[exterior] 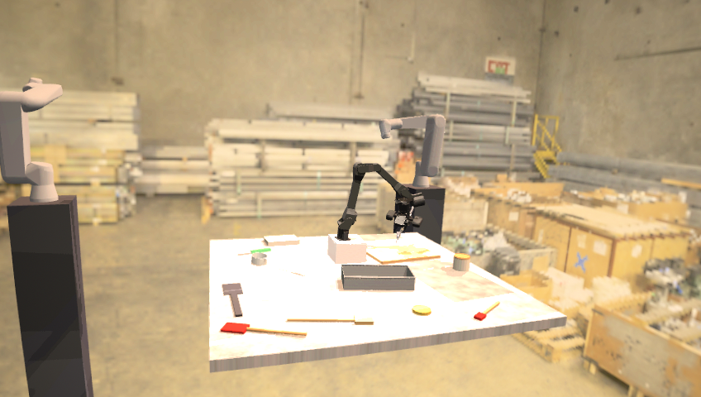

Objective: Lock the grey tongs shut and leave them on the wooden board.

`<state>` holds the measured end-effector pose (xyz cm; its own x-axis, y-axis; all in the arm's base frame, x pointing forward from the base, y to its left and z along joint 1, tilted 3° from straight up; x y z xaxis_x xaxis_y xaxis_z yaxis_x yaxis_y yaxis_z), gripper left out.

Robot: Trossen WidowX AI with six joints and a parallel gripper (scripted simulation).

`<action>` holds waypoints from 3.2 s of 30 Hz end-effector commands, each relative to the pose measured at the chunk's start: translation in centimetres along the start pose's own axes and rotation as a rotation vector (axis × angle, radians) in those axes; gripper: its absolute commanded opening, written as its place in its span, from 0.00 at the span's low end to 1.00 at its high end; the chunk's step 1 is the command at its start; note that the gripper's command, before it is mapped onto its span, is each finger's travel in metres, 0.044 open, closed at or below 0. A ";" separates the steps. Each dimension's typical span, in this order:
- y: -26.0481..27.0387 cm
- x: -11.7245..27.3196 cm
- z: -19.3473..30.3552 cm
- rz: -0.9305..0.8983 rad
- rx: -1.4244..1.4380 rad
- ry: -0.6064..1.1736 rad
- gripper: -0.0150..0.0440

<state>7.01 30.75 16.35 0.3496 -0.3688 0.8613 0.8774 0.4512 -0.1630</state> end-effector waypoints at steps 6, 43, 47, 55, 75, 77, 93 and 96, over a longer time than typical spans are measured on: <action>-1.6 0.4 2.6 -0.089 0.028 -0.219 0.00; -3.1 -1.2 4.5 -0.223 0.089 -0.476 0.00; -2.9 -1.8 4.3 -0.222 0.089 -0.476 0.00; -2.6 -3.0 3.7 -0.221 0.087 -0.476 0.00; -1.8 -5.8 2.2 -0.219 0.085 -0.476 0.00; -1.7 -6.1 2.0 -0.218 0.085 -0.476 0.00; -1.3 -8.2 0.6 -0.216 0.082 -0.477 0.00; -1.2 -8.6 0.3 -0.216 0.082 -0.477 0.00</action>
<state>2.83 33.73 9.75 -0.0459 -0.0604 0.9971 0.8794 0.4711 0.0690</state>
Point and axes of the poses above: the point midway between the two fingers, 35 mm back from their tips, its own x axis back along the fingers, its own y axis across the jaws, z = x × y, the point moved 10 cm from there along x, back along the fingers, and after that the axes turned 14 degrees about -x, right-handed, at the moved point
